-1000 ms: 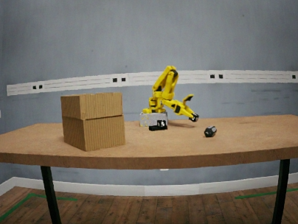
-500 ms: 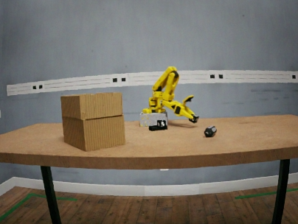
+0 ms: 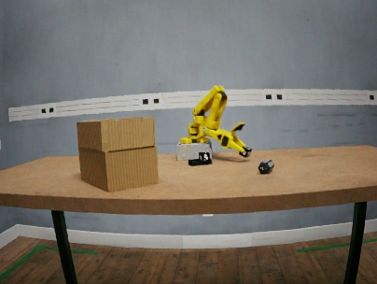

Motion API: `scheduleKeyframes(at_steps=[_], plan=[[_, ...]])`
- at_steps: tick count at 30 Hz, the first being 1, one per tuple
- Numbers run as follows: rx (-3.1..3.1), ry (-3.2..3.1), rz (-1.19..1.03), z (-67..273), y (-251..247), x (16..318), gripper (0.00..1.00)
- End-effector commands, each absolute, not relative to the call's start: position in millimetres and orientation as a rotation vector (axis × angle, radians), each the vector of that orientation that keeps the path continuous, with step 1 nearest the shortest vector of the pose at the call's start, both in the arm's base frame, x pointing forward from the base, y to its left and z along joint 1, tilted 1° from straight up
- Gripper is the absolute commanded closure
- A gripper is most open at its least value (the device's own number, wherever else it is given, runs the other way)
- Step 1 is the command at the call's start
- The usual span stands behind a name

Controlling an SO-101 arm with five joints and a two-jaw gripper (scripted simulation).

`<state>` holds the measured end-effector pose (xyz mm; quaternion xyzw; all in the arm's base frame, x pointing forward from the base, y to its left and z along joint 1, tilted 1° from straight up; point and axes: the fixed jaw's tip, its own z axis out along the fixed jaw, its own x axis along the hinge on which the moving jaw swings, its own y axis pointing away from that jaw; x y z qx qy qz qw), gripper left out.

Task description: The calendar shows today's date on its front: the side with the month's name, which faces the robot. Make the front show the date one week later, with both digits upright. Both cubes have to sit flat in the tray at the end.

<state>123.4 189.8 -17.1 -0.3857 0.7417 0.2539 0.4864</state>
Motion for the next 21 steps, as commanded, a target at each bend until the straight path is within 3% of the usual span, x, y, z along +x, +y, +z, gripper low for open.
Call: scheduleKeyframes(at_steps=[1,21], plan=[[-0.919,1.808,0.616,-19.1,189.0,125.9,1.0],[-0.926,1.824,0.61,-27.2,188.6,125.7,1.0]])
